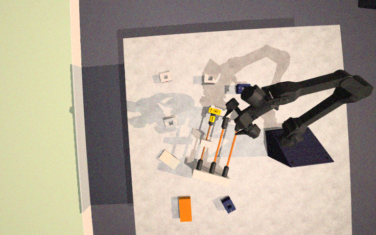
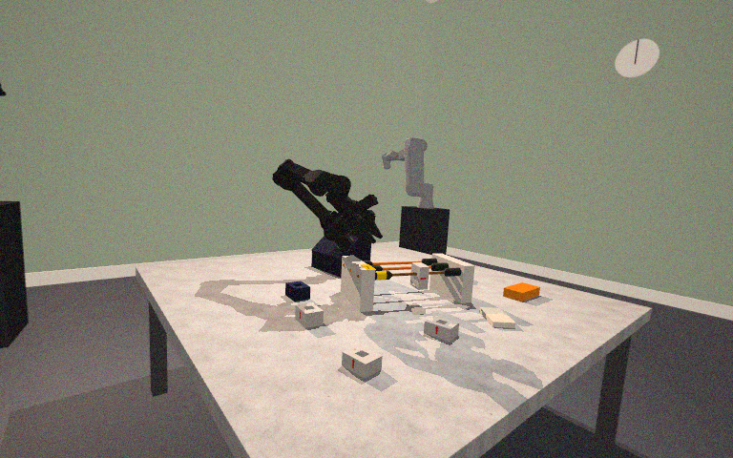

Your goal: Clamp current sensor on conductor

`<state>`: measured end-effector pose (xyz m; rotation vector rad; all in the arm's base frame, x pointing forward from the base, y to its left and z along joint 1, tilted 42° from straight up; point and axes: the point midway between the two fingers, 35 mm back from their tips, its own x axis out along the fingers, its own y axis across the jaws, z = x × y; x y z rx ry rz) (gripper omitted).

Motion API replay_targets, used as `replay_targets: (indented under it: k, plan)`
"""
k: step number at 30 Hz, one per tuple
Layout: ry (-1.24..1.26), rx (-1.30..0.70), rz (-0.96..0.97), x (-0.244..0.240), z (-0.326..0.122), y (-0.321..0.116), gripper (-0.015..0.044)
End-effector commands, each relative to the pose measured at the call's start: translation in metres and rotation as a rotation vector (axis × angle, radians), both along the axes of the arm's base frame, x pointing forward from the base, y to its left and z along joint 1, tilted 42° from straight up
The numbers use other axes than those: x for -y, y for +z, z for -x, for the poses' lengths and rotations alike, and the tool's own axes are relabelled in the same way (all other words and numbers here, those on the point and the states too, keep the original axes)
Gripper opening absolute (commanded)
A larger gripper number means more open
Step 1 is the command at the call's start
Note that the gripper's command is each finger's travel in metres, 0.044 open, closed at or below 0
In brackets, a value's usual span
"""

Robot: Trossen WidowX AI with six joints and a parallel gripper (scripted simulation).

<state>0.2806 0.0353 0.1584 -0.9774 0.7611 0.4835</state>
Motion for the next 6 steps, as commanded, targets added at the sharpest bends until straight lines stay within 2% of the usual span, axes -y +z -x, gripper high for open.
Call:
replay_targets:
  k: [1,5,6]
  plan:
    - [-0.005,-0.007,0.005,0.000,-0.001,0.000,0.0440]
    - [-0.015,-0.118,0.081,-0.007,-0.017,0.001,0.0440]
    - [-0.010,-0.057,0.037,-0.001,-0.005,0.000,0.0440]
